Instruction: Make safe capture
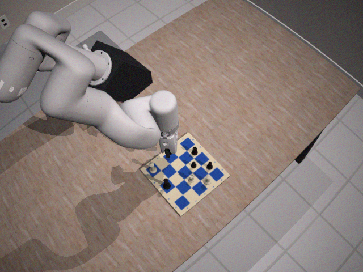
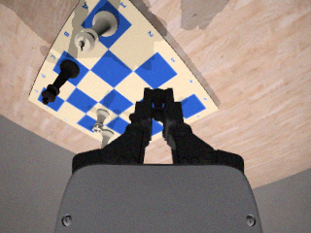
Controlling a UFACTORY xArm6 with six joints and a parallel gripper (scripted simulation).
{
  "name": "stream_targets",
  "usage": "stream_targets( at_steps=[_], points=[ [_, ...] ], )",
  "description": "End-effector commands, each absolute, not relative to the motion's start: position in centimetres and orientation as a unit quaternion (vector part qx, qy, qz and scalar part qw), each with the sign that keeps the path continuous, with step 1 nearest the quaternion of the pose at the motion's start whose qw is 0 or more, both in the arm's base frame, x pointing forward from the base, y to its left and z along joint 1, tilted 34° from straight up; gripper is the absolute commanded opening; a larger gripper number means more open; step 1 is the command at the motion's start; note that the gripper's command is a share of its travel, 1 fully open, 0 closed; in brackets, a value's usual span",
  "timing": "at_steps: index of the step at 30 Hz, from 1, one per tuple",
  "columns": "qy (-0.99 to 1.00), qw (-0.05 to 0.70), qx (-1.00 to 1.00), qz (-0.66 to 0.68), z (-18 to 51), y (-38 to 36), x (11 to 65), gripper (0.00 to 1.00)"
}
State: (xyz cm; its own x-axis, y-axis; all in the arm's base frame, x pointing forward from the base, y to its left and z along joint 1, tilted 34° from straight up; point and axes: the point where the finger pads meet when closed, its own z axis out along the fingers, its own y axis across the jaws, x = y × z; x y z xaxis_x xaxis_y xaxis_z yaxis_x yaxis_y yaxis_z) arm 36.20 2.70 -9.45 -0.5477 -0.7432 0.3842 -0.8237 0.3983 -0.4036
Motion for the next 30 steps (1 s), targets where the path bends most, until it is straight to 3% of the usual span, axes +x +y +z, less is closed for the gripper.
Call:
stream_targets(
  at_steps=[1, 16, 30],
  points=[
    [-0.833, 0.073, 0.470, 0.283, -5.5, 5.1, 35.6, 0.00],
    [-0.833, 0.073, 0.469, 0.283, -4.7, 5.8, 35.5, 0.00],
    [-0.843, 0.067, 0.452, 0.284, -11.9, 16.5, 37.7, 0.00]
  ],
)
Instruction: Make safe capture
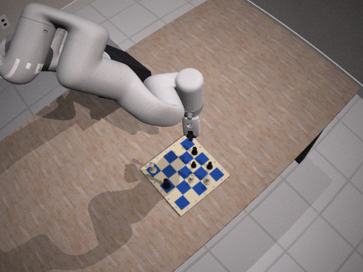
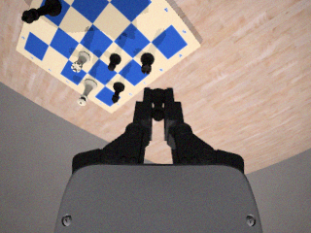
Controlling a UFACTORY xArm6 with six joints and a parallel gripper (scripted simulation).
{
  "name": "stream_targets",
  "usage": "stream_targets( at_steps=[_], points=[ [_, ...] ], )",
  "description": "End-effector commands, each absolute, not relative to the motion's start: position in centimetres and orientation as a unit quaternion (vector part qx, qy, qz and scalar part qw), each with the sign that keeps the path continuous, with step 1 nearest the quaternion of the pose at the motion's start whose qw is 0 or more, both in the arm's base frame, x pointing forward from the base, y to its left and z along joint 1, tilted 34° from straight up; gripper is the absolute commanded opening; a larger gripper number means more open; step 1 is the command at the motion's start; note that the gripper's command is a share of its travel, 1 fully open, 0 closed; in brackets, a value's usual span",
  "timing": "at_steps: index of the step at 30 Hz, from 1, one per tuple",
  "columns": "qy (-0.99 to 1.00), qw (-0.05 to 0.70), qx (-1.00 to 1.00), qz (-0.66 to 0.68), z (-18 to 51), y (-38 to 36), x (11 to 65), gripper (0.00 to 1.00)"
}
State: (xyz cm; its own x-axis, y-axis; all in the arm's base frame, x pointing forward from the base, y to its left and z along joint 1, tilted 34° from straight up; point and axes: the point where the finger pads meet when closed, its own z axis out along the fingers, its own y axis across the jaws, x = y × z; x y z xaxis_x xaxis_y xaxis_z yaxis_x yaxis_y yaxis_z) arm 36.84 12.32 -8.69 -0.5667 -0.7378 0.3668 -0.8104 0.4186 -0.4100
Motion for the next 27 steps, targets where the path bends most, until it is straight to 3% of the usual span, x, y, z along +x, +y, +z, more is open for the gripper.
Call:
stream_targets(
  at_steps=[1, 27],
  points=[
    [-0.843, 0.067, 0.452, 0.284, -11.9, 16.5, 37.7, 0.00],
    [-0.844, 0.067, 0.450, 0.284, -13.8, 16.7, 37.9, 0.00]
  ],
)
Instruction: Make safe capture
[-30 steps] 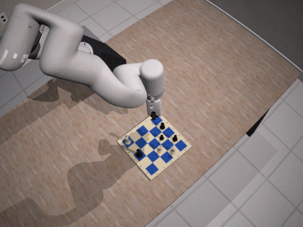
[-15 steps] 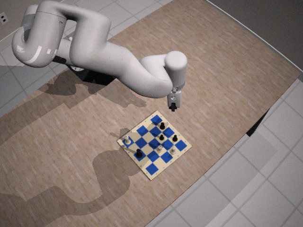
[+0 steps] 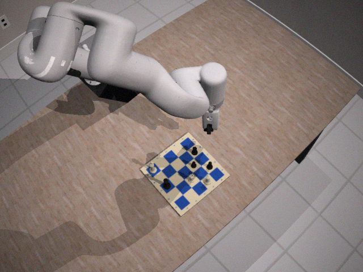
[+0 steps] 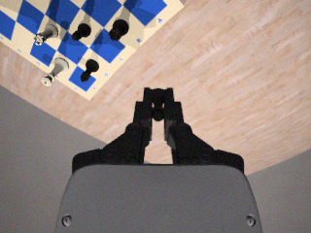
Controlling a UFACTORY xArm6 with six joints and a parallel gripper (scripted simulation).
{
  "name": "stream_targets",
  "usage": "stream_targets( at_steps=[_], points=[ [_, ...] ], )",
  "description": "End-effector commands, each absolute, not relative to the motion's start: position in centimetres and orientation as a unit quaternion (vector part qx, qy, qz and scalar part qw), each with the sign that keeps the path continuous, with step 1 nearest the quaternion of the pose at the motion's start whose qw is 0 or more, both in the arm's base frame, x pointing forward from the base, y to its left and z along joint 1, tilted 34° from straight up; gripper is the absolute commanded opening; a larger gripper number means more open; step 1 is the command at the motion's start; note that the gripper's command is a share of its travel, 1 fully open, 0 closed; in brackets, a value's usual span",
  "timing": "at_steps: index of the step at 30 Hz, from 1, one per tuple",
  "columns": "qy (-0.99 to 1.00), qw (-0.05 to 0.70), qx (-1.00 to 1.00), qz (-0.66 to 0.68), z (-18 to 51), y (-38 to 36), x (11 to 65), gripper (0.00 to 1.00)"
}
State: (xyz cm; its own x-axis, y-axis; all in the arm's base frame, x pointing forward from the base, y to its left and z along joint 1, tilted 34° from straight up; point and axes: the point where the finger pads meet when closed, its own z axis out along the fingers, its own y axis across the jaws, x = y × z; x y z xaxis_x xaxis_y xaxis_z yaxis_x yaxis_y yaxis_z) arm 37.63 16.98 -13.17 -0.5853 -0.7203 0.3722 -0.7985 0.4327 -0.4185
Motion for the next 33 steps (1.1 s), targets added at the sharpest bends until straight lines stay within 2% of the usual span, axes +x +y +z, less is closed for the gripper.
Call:
stream_targets(
  at_steps=[1, 13, 33],
  points=[
    [-0.844, 0.067, 0.450, 0.284, -14.0, 16.5, 37.9, 0.00],
    [-0.844, 0.067, 0.450, 0.284, -18.6, 13.6, 38.7, 0.00],
    [-0.844, 0.067, 0.450, 0.284, -20.6, 12.3, 39.1, 0.00]
  ],
)
